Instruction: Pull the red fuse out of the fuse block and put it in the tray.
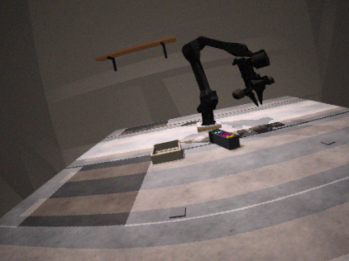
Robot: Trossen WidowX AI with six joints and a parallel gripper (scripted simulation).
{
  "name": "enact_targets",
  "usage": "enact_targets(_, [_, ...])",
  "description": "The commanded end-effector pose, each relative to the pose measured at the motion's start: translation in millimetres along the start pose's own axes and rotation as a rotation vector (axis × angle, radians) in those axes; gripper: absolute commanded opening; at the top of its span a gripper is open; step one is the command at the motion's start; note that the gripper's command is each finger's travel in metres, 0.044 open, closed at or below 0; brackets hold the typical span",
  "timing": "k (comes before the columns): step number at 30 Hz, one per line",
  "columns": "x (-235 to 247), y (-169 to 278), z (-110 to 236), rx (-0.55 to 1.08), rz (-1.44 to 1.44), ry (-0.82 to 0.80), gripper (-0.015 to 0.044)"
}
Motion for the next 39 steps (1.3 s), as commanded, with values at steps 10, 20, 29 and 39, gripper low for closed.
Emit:
enact_targets(10, [-102.8, -151.3, 39.5, -0.202, -0.933, 0.086, 0.0074])
enact_targets(20, [-165.7, -183.6, 56.6, -0.251, -1.256, 0.114, 0.0074])
enact_targets(29, [-168.4, -185.1, 55.0, -0.251, -1.256, 0.114, 0.0074])
enact_targets(39, [-170.7, -186.5, 45.6, -0.251, -1.256, 0.114, 0.0074])
Point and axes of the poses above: the point midway between the two fingers, 35 mm back from their tips, its own z axis back along the fingers, its own x axis across the jaws, y = z × x, the point moved 1 cm from there along z, back along the fingers, and after that the axes turned 10 degrees about -z, right-handed, at the moved point
